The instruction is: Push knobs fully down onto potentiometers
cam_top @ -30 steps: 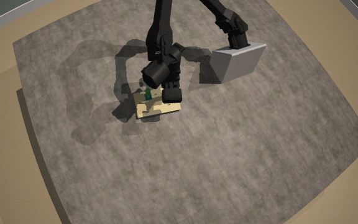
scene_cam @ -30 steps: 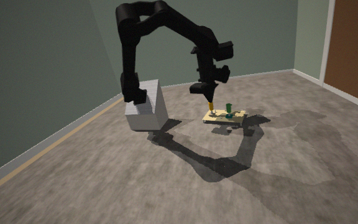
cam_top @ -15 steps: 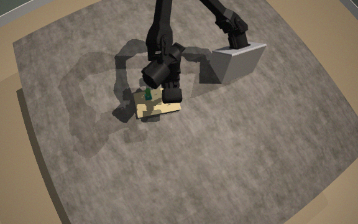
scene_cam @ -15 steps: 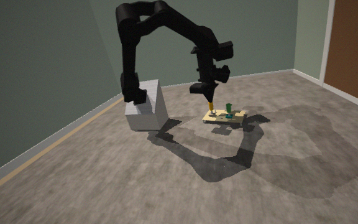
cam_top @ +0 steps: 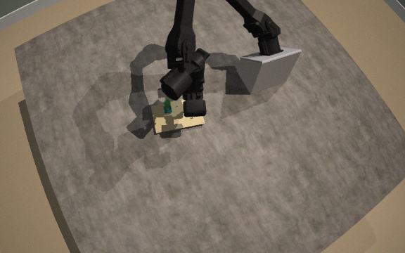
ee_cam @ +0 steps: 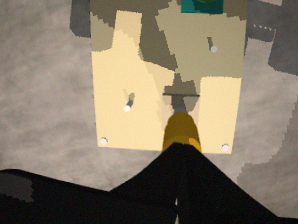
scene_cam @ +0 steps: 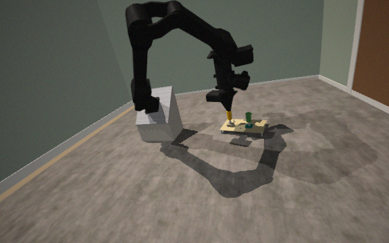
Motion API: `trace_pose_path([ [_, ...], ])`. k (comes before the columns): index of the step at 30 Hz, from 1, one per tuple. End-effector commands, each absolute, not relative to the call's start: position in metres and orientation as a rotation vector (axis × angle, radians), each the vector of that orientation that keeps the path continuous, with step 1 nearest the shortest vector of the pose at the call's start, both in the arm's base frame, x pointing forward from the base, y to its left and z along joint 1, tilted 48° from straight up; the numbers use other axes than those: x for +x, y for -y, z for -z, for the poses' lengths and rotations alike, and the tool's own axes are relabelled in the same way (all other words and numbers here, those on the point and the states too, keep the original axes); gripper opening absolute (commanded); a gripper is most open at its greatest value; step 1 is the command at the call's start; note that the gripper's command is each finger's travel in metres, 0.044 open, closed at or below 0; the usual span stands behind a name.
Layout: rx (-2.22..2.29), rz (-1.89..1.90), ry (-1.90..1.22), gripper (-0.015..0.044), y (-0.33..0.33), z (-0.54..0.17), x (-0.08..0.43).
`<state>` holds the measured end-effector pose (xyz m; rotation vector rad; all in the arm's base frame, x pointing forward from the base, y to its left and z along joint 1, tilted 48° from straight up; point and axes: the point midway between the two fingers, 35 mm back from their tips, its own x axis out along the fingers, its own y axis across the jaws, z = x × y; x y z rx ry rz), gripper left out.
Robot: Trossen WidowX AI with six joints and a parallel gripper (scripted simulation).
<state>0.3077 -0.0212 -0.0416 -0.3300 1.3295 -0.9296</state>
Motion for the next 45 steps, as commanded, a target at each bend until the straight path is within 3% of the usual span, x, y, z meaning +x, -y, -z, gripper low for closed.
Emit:
trace_pose_path([
  [1,-0.335,0.932,-1.332,0.0,0.0252,0.0446,0.3073],
  [45,-0.335,0.932,-1.332,0.0,0.032,0.0506,0.3068],
])
